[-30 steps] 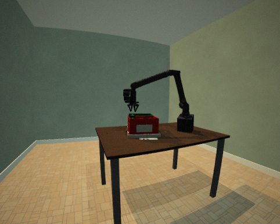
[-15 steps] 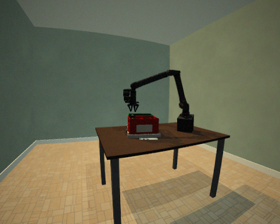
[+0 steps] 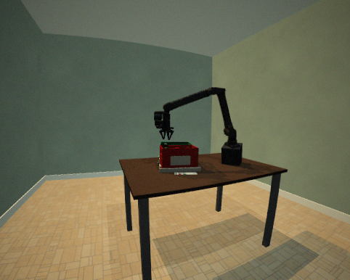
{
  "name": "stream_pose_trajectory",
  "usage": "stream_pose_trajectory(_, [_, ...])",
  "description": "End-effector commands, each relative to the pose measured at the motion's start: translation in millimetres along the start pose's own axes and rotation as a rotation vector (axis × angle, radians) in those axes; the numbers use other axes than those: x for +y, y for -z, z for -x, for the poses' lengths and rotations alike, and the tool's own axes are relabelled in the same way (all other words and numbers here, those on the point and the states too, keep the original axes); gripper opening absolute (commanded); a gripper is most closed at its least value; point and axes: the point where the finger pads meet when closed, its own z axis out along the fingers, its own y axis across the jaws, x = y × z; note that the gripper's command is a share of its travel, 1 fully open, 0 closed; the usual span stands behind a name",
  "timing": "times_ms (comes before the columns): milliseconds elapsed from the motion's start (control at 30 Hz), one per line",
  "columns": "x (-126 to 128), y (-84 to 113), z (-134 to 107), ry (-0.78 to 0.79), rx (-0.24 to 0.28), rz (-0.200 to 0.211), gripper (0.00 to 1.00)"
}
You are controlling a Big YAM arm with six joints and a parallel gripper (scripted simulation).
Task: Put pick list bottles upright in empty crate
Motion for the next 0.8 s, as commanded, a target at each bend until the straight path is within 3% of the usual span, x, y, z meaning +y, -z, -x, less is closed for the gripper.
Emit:
stream_pose_trajectory(0, [-11.4, -4.5, -7.3, -0.009, -0.001, -0.002, 0.61])
stream_pose_trajectory(767, [-14.2, 3.9, -1.9, -0.005, -0.015, -0.015, 0.61])
